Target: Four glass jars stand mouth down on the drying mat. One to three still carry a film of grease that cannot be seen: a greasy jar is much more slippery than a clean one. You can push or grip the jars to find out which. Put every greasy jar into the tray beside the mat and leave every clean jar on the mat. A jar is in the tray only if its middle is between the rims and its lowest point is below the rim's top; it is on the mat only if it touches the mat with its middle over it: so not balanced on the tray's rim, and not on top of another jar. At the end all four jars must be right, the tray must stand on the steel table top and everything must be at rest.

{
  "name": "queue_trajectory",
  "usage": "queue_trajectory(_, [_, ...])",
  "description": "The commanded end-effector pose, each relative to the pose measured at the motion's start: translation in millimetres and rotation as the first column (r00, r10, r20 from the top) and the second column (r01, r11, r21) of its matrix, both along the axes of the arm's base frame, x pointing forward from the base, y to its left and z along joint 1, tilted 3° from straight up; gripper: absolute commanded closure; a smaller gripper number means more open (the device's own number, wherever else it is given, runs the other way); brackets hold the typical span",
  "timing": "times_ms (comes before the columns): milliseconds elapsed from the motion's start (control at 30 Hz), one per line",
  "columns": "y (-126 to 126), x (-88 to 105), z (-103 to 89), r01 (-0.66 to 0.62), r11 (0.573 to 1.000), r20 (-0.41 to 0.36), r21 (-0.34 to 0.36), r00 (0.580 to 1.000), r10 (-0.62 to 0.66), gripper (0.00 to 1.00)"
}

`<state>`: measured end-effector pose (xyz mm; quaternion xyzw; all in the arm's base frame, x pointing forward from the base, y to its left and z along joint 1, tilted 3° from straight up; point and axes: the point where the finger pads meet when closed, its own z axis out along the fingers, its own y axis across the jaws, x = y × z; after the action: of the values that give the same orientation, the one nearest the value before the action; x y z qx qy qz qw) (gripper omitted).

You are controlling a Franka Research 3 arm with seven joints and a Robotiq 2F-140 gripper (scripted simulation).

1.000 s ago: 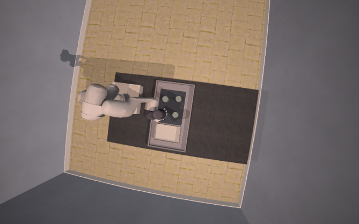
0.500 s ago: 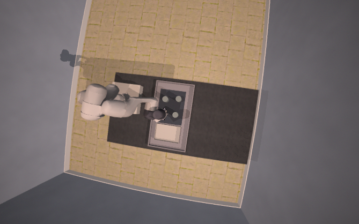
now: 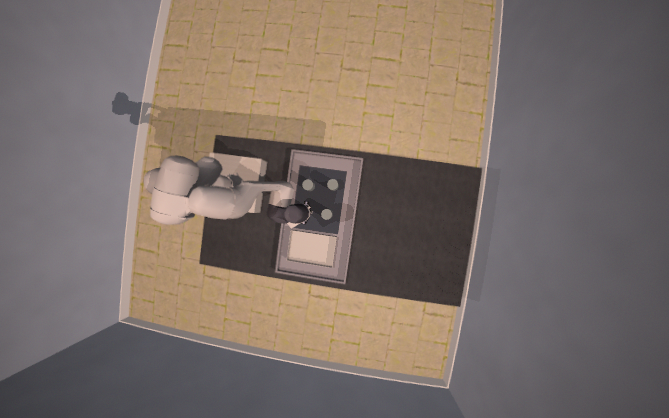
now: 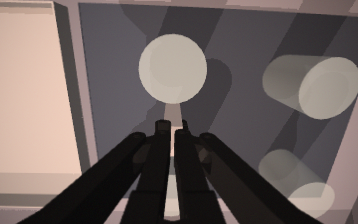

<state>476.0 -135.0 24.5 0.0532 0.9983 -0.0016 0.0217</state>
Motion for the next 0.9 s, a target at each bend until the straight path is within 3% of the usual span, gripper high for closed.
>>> queue_trajectory(0, [-0.7, 0.6, 1.3, 0.0, 1.0, 0.005, 0.0, 1.0, 0.0, 1.0])
queue_trajectory(867, [-0.3, -2.6, 1.1, 0.0, 1.0, 0.005, 0.0, 1.0, 0.0, 1.0])
